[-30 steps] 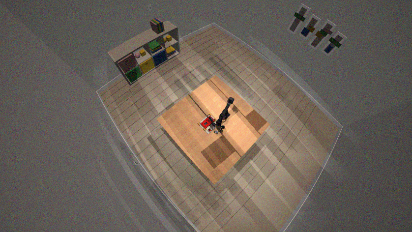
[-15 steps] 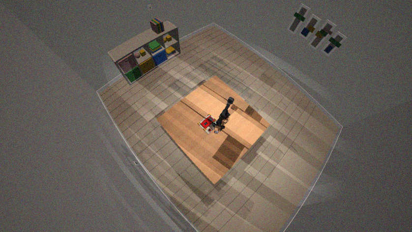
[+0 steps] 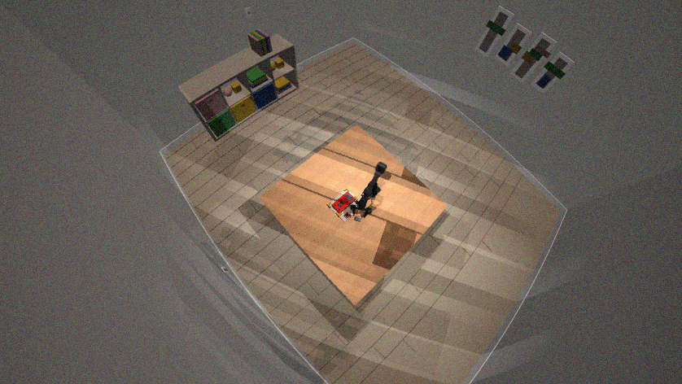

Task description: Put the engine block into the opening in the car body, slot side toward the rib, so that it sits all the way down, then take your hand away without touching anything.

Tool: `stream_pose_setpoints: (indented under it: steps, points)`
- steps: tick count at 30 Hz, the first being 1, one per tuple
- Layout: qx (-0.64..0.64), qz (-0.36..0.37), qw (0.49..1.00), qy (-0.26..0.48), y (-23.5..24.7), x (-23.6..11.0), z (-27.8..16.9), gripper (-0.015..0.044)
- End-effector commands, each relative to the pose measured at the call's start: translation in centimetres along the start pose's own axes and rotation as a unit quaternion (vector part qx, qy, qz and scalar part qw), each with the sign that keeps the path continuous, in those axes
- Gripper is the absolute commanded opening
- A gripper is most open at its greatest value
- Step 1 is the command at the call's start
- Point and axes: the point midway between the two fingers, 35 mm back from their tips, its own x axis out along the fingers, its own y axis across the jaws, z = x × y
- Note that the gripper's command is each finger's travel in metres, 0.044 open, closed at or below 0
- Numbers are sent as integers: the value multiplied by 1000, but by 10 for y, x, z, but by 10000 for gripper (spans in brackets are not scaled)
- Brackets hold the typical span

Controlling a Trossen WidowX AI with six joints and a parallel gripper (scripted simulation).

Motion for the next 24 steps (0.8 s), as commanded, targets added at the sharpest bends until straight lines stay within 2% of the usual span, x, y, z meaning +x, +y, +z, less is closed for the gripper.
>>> stream_pose_setpoints:
  steps: [1,12,24]
  points:
    - [-53,-8,998,-29,1,3,-4,440]
    - [-206,-50,972,-105,3,7,-12,440]
    - [-363,-119,908,-170,4,6,-19,440]
